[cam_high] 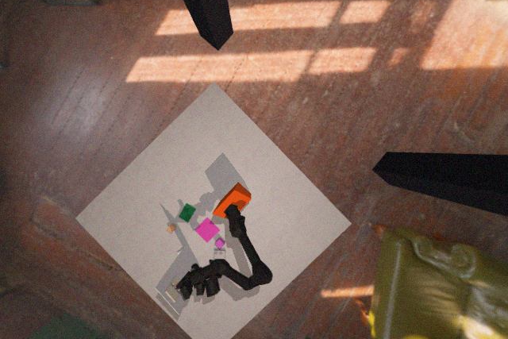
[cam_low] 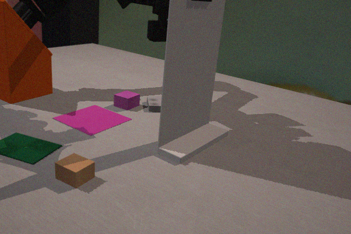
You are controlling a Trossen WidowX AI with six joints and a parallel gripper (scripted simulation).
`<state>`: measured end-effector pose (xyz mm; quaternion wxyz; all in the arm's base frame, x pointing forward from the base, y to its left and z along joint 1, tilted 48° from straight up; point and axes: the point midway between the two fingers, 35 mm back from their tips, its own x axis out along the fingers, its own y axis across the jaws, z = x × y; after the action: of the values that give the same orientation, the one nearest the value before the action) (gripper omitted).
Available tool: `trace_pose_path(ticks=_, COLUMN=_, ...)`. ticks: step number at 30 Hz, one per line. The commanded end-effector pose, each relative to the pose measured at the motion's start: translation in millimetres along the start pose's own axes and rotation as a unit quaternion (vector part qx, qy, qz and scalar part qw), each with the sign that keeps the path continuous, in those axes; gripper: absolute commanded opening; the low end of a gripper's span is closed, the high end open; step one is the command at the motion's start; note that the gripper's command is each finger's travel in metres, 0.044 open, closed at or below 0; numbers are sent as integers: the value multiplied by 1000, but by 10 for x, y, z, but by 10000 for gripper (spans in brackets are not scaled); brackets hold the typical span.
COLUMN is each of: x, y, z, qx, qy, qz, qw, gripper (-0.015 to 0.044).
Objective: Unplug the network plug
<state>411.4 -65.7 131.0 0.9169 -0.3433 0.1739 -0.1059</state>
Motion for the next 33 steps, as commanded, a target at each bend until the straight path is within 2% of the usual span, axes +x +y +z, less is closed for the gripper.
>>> trace_pose_path(ticks=1, x=8, y=11, z=-6, qx=-2, qy=0, qz=1, qw=1000, gripper=17)
trace_pose_path(ticks=4, x=8, y=11, z=-6, qx=-2, qy=0, qz=1, qw=1000, gripper=0)
trace_pose_path(ticks=33, x=-133, y=8, z=-31, qx=-2, qy=0, qz=2, qw=1000, gripper=0)
